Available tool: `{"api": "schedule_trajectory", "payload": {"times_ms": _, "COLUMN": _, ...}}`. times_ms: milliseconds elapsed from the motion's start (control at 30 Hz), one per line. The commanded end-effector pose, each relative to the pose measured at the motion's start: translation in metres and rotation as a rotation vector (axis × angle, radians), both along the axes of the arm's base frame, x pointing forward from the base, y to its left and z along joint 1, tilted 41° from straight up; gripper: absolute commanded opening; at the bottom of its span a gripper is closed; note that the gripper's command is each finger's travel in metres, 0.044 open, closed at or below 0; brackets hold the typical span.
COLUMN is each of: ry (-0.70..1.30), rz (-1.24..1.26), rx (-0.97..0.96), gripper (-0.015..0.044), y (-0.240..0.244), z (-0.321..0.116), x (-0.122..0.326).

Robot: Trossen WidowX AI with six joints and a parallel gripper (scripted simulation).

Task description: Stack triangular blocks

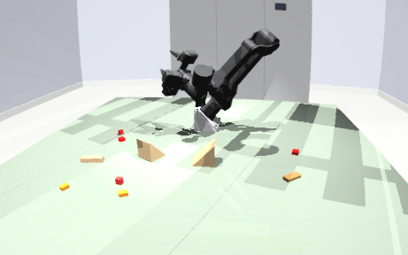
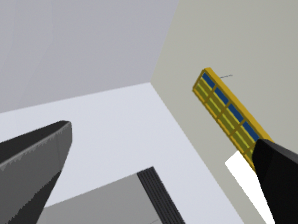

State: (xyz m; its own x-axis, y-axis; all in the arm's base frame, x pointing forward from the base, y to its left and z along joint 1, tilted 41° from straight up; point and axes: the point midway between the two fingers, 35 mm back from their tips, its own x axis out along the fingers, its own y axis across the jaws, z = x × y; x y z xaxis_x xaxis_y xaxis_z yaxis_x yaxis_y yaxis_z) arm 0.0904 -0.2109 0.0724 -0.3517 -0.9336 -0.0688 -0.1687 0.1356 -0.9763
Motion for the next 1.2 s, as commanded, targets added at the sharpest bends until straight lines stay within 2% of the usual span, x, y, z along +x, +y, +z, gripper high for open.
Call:
{"api": "schedule_trajectory", "payload": {"times_ms": 0, "ry": 0.001, "rz": 0.006, "rx": 0.007, "gripper": 0.0426, "y": -0.001, "z": -0.001, "x": 0.002}}
{"api": "schedule_trajectory", "payload": {"times_ms": 33, "ry": 0.004, "rz": 0.025, "rx": 0.027, "gripper": 0.044, "y": -0.004, "z": -0.004, "x": 0.01}}
{"api": "schedule_trajectory", "payload": {"times_ms": 300, "ry": 0.017, "rz": 0.239, "rx": 0.409, "gripper": 0.044, "y": -0.038, "z": -0.065, "x": 0.108}}
{"api": "schedule_trajectory", "payload": {"times_ms": 567, "ry": -0.038, "rz": 0.285, "rx": 0.889, "gripper": 0.044, "y": -0.033, "z": -0.123, "x": 0.17}}
{"api": "schedule_trajectory", "payload": {"times_ms": 833, "ry": -0.153, "rz": 0.129, "rx": 1.392, "gripper": 0.044, "y": 0.004, "z": -0.146, "x": 0.203}}
{"api": "schedule_trajectory", "payload": {"times_ms": 967, "ry": -0.23, "rz": -0.026, "rx": 1.626, "gripper": 0.044, "y": 0.027, "z": -0.14, "x": 0.215}}
{"api": "schedule_trajectory", "payload": {"times_ms": 1167, "ry": -0.336, "rz": -0.239, "rx": 1.85, "gripper": 0.044, "y": 0.051, "z": -0.122, "x": 0.231}}
